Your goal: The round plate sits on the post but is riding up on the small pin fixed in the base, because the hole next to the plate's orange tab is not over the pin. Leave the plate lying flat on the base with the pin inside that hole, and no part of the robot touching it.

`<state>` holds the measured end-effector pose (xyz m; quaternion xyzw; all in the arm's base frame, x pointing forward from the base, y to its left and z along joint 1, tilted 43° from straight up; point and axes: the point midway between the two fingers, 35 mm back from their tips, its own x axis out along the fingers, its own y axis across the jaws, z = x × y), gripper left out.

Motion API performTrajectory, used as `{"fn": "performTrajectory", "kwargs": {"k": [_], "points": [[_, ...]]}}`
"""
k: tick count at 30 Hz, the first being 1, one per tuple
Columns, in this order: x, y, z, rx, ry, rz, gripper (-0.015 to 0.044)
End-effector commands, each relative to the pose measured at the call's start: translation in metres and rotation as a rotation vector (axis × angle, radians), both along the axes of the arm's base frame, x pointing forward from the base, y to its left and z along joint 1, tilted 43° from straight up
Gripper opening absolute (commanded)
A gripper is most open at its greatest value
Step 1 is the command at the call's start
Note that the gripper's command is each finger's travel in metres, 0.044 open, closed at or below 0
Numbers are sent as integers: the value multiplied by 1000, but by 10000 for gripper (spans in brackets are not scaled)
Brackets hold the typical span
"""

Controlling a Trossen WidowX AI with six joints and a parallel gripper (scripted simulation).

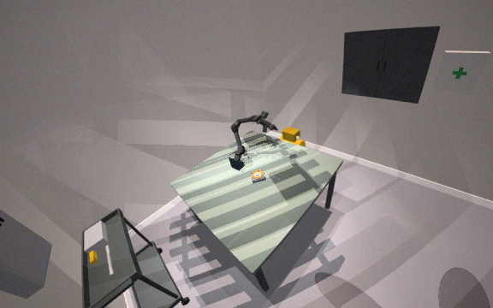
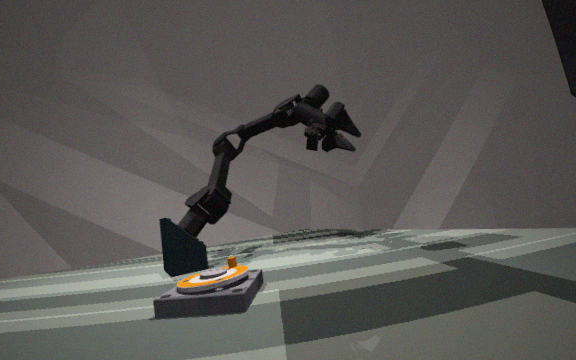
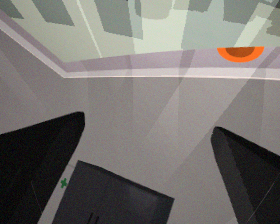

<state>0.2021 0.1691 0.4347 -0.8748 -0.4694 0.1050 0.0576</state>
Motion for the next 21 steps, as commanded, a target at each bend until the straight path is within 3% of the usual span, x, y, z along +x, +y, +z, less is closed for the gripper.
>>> {"fn": "performTrajectory", "kwargs": {"k": [1,3,8,10,15,18,21], "points": [[2,-2,-1,4,10,-13,374],[18,-9,-15,39,133,-80,321],[71,-30,-81,199,665,-298,190],[78,-34,-93,231,755,-339,137],[112,-71,-179,505,1376,-678,6],[117,-83,-203,598,1546,-790,0],[120,-108,-251,806,1877,-1040,0]]}}
